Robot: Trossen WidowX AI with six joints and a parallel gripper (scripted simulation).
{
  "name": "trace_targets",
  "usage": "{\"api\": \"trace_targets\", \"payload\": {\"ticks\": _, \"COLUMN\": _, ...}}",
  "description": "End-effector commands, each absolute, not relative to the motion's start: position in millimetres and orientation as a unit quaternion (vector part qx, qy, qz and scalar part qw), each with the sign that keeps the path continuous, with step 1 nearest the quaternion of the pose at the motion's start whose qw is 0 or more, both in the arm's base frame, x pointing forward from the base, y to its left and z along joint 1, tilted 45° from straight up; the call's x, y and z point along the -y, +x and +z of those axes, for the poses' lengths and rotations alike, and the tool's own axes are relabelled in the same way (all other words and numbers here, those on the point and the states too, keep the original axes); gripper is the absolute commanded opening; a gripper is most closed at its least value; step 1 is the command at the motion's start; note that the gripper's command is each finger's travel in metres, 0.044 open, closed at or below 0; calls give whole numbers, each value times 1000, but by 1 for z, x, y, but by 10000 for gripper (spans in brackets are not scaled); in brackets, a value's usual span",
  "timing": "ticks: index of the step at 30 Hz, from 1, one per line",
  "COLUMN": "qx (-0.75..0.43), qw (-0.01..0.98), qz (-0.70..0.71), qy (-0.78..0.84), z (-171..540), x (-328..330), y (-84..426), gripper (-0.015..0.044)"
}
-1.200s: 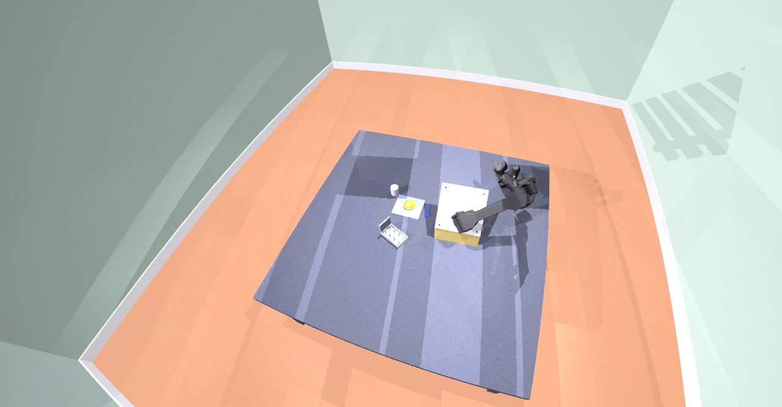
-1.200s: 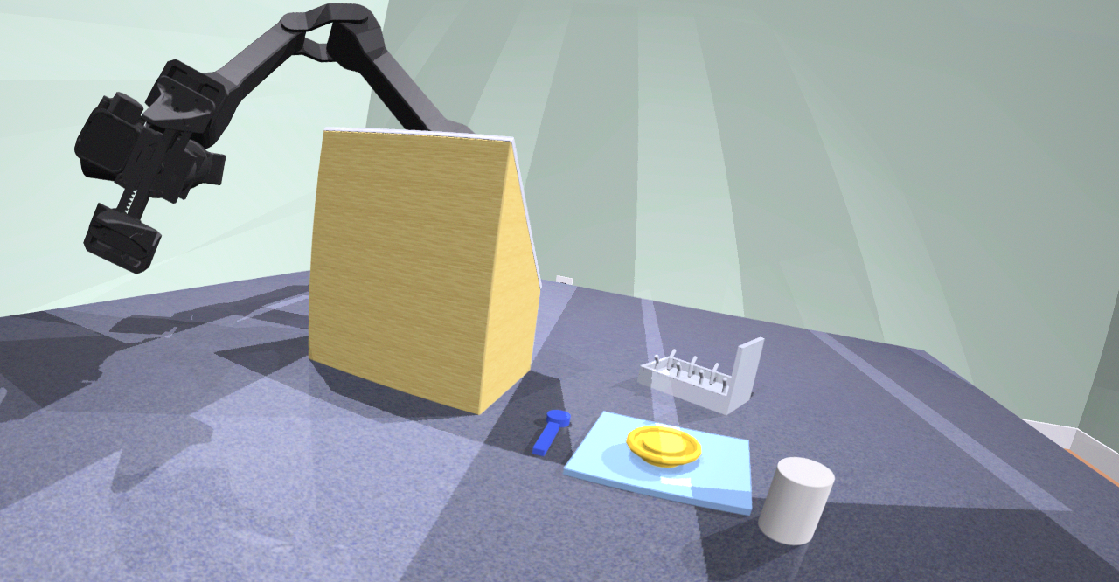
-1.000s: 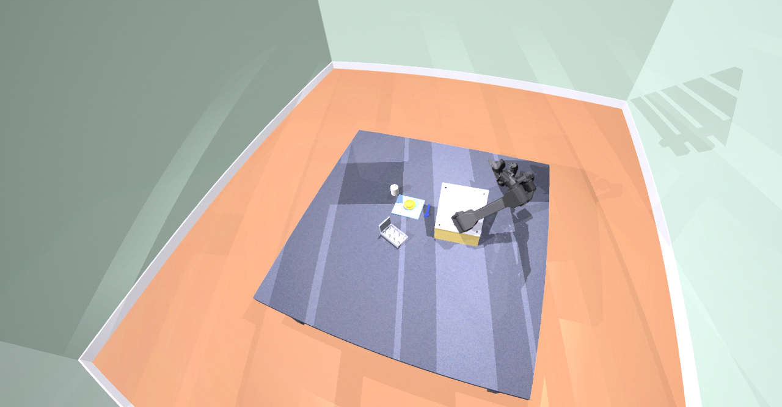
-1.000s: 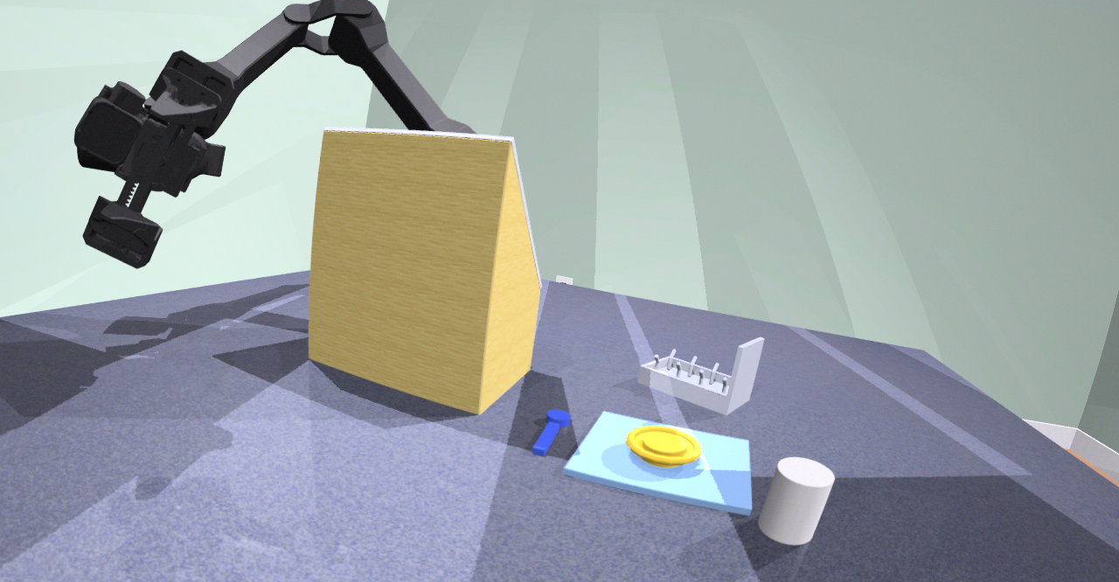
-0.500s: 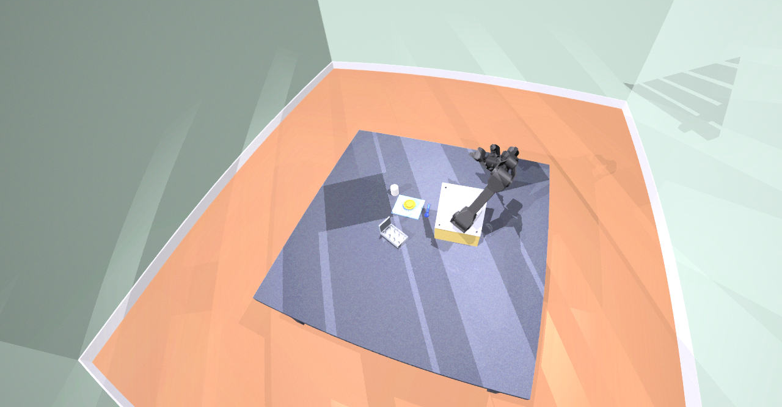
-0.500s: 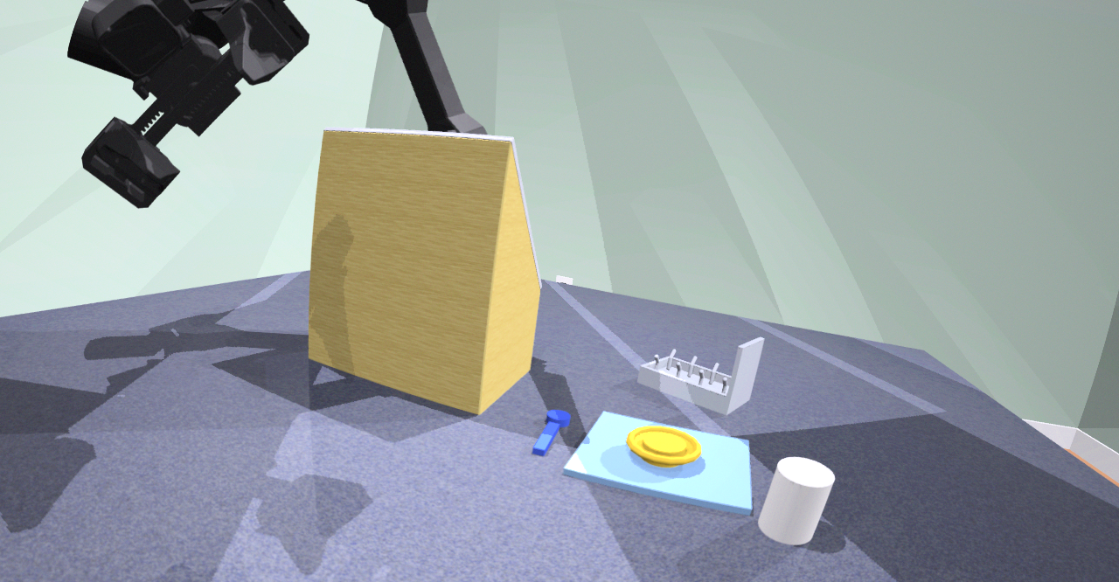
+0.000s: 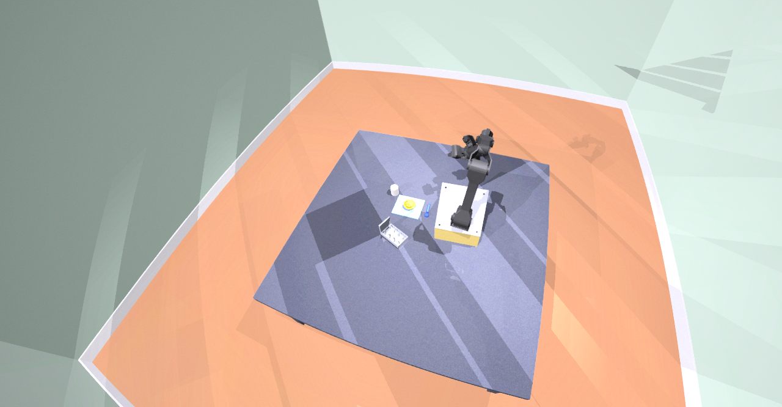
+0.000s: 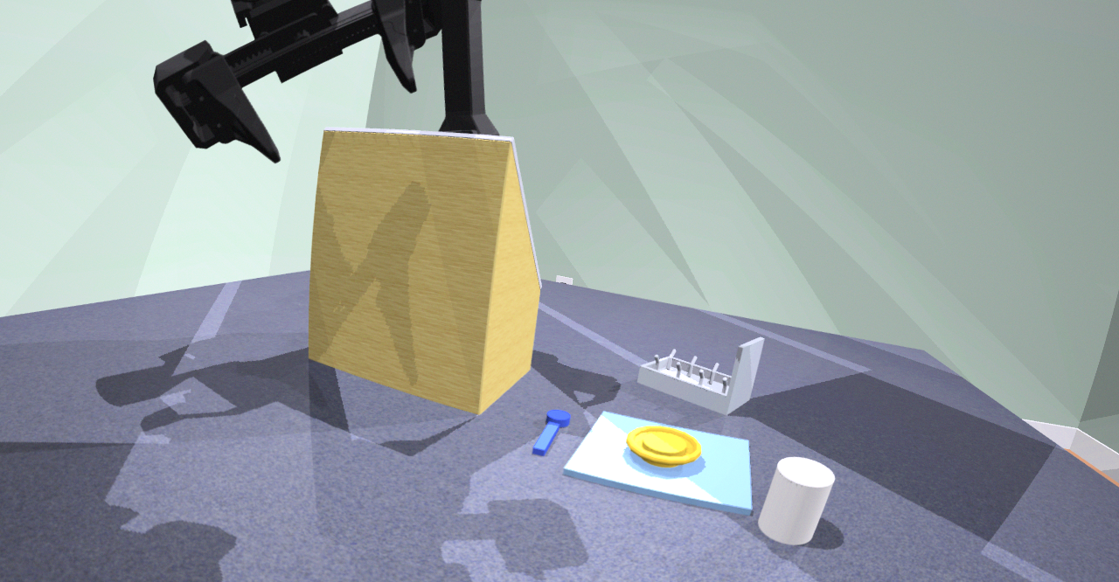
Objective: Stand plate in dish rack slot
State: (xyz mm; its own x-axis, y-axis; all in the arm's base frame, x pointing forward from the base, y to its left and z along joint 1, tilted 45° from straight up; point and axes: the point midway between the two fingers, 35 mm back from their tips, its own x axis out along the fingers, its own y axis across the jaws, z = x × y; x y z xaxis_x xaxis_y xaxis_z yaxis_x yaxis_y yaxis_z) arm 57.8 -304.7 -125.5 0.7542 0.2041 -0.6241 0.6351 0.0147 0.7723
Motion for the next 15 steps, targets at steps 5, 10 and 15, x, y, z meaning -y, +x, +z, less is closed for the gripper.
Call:
{"api": "trace_targets", "payload": {"ticks": 5, "qx": -393, "qw": 660, "qz": -102, "qy": 632, "z": -109, "x": 295, "y": 111, "gripper": 400}}
{"api": "trace_targets", "payload": {"ticks": 10, "qx": -444, "qw": 673, "qz": -54, "qy": 589, "z": -99, "x": 285, "y": 145, "gripper": 400}}
{"api": "trace_targets", "payload": {"ticks": 15, "qx": -488, "qw": 682, "qz": -6, "qy": 544, "z": -88, "x": 270, "y": 177, "gripper": 400}}
